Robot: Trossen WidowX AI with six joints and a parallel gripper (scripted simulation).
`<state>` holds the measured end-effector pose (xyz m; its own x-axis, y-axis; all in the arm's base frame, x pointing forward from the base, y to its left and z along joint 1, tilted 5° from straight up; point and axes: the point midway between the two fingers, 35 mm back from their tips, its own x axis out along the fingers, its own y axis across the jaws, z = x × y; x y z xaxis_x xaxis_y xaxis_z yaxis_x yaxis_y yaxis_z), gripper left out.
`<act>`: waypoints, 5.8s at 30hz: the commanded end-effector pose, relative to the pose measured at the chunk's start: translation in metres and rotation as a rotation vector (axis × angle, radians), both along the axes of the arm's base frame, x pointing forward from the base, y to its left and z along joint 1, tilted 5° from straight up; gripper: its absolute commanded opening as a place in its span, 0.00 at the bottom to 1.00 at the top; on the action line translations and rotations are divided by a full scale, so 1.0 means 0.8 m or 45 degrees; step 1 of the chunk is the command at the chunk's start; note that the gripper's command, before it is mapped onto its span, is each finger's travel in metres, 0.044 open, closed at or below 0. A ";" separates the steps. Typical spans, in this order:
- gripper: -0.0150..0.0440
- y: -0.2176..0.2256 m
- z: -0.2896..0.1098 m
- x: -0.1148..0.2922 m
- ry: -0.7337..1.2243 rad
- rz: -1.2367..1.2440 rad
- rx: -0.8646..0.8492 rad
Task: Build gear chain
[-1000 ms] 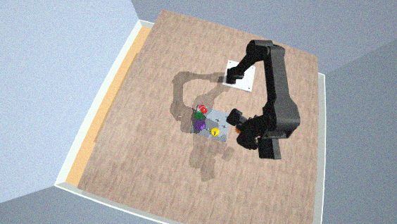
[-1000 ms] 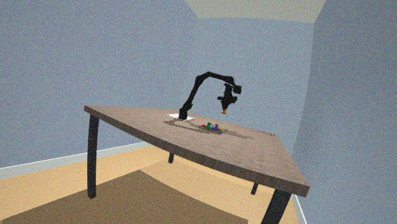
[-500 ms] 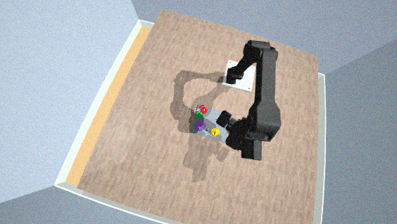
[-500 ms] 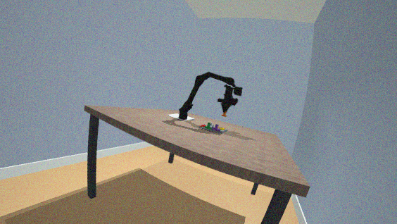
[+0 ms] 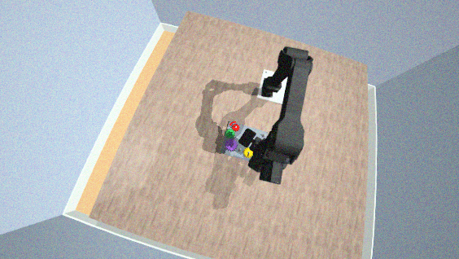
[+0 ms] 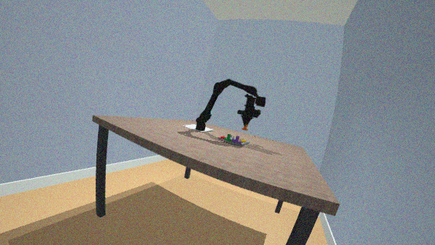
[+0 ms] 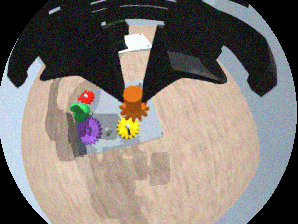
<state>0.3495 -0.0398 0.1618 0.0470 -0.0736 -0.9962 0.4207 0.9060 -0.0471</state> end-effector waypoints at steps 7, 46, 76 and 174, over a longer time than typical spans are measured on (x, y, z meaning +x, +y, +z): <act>0.25 -0.031 -0.013 0.000 0.004 0.007 -0.007; 0.25 -0.080 -0.028 -0.005 -0.044 -0.615 0.010; 0.25 -0.080 -0.033 -0.004 -0.090 -1.175 0.036; 0.49 -0.085 -0.084 -0.002 -0.109 -1.415 0.047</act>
